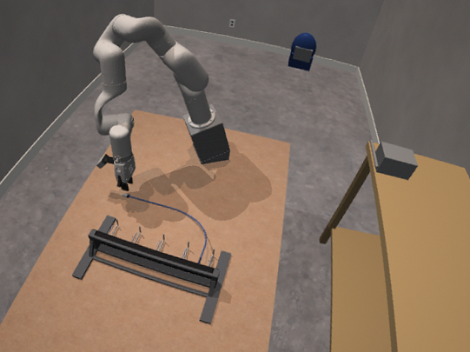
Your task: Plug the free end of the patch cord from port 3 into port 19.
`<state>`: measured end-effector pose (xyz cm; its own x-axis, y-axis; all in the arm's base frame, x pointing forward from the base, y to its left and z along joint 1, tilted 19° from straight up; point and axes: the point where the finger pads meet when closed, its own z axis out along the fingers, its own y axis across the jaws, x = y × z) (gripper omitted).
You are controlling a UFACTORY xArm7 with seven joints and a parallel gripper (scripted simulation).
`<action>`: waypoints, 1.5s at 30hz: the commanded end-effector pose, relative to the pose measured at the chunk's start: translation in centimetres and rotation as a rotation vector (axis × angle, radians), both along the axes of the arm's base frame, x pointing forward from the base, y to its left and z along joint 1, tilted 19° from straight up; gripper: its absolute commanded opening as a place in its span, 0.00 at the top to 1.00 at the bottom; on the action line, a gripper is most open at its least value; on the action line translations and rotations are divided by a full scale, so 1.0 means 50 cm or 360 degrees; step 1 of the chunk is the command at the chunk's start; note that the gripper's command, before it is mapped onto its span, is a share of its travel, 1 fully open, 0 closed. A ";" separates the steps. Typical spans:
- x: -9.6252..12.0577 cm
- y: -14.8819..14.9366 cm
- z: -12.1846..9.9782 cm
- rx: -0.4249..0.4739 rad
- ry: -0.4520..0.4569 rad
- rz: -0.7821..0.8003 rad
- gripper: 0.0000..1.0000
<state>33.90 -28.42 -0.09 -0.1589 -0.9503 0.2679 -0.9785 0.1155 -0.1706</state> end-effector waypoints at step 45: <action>0.017 -0.033 -0.104 -0.0004 -0.0004 0.0001 0.62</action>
<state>34.64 -30.05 -5.40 -0.1590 -0.9500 0.2688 -0.9785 0.1154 -0.1711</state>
